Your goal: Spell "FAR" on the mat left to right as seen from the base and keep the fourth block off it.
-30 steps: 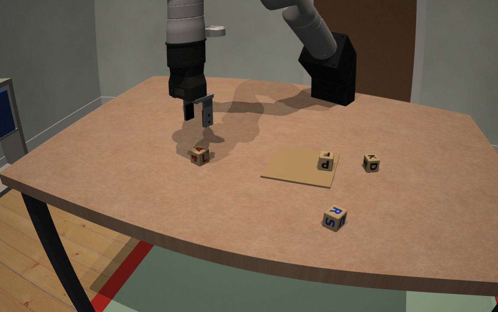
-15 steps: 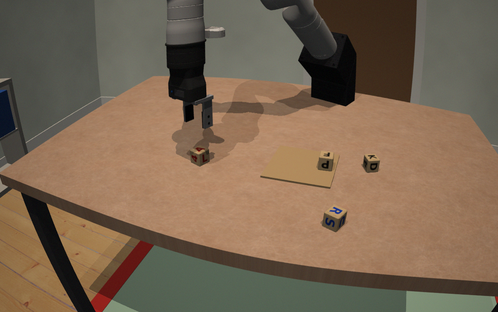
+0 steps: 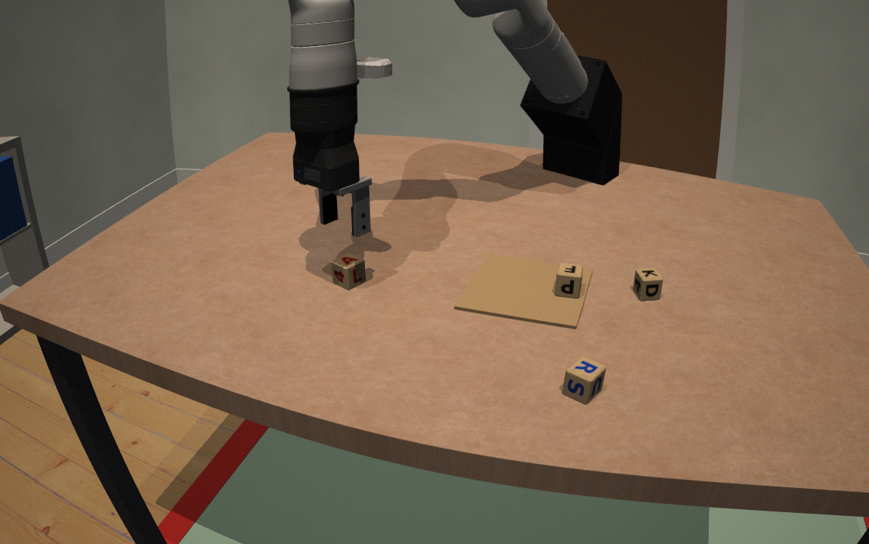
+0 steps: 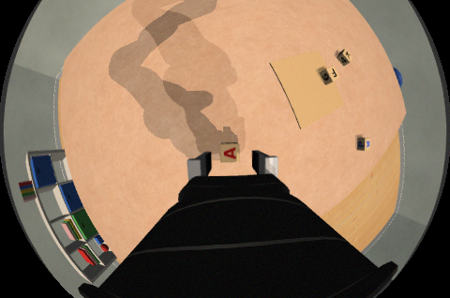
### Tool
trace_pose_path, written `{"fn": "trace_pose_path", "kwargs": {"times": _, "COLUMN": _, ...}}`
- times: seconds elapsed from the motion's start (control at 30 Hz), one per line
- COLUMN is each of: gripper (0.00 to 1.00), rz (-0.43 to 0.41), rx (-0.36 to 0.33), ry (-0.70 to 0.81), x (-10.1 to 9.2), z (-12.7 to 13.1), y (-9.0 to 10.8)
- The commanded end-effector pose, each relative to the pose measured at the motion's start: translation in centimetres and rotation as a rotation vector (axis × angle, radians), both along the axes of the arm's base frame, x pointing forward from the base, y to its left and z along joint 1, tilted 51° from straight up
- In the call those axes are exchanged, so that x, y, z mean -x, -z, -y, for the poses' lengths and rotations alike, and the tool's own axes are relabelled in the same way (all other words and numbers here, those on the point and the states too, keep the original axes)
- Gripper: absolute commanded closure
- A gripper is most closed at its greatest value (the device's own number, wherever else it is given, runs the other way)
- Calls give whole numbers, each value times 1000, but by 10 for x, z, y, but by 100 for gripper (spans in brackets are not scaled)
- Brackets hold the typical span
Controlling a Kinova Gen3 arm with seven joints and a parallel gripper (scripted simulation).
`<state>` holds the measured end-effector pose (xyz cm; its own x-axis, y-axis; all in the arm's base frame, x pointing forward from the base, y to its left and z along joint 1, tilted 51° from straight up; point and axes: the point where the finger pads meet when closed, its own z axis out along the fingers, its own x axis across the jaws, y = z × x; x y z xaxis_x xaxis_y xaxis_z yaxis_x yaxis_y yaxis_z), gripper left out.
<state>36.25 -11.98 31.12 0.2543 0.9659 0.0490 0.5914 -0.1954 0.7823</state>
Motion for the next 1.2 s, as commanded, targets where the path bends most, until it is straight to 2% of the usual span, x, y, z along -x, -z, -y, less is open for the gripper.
{"fn": "trace_pose_path", "kwargs": {"times": 0.0, "gripper": 0, "rz": -12, "rx": 2, "ry": 4, "x": -2, "z": 2, "y": 6}}
{"fn": "trace_pose_path", "kwargs": {"times": 0.67, "gripper": 0, "rz": -12, "rx": 2, "ry": 4, "x": -21, "z": 7, "y": 21}}
{"fn": "trace_pose_path", "kwargs": {"times": 1.17, "gripper": 0, "rz": -12, "rx": 2, "ry": 4, "x": -25, "z": 8, "y": 25}}
